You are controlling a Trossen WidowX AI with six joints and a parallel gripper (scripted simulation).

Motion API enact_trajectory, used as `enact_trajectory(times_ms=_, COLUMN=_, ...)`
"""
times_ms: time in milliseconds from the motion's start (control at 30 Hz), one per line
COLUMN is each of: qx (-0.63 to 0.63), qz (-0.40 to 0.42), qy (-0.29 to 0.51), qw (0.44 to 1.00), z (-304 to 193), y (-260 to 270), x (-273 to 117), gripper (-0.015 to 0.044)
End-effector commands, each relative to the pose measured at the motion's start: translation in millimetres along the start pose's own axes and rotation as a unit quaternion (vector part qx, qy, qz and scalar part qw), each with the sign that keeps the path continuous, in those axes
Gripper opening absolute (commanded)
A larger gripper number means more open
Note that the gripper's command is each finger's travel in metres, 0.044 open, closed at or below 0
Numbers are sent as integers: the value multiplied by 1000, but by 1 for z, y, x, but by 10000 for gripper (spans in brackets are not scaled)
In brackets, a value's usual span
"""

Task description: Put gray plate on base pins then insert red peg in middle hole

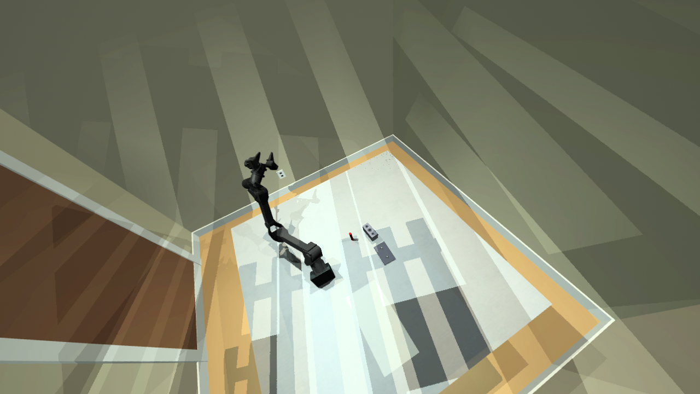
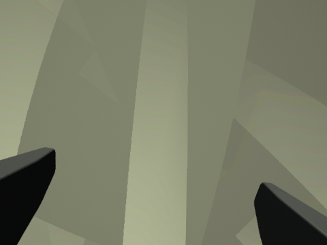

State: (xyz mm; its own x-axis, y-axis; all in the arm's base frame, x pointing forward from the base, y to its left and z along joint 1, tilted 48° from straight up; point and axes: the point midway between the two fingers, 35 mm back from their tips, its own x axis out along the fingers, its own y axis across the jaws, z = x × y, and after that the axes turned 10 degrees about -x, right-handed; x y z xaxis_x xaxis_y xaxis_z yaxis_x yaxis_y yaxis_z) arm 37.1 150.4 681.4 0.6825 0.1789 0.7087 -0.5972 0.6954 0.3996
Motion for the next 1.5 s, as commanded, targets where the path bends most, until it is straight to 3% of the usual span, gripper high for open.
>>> enact_trajectory(times_ms=0, qx=0, qz=0, qy=0, qw=1000, z=0, y=0, x=0, gripper=426)
enact_trajectory(times_ms=100, qx=22, qz=-22, qy=-4, qw=1000, z=14, y=-23, x=5, gripper=440)
enact_trajectory(times_ms=400, qx=135, qz=-143, qy=-8, qw=980, z=57, y=-157, x=21, gripper=440)
enact_trajectory(times_ms=733, qx=219, qz=-276, qy=18, qw=936, z=48, y=-302, x=15, gripper=440)
enact_trajectory(times_ms=1000, qx=303, qz=-407, qy=86, qw=857, z=-4, y=-425, x=-8, gripper=440)
enact_trajectory(times_ms=1167, qx=336, qz=-466, qy=143, qw=806, z=-50, y=-476, x=-27, gripper=440)
enact_trajectory(times_ms=1467, qx=422, qz=-572, qy=257, qw=655, z=-150, y=-549, x=-87, gripper=440)
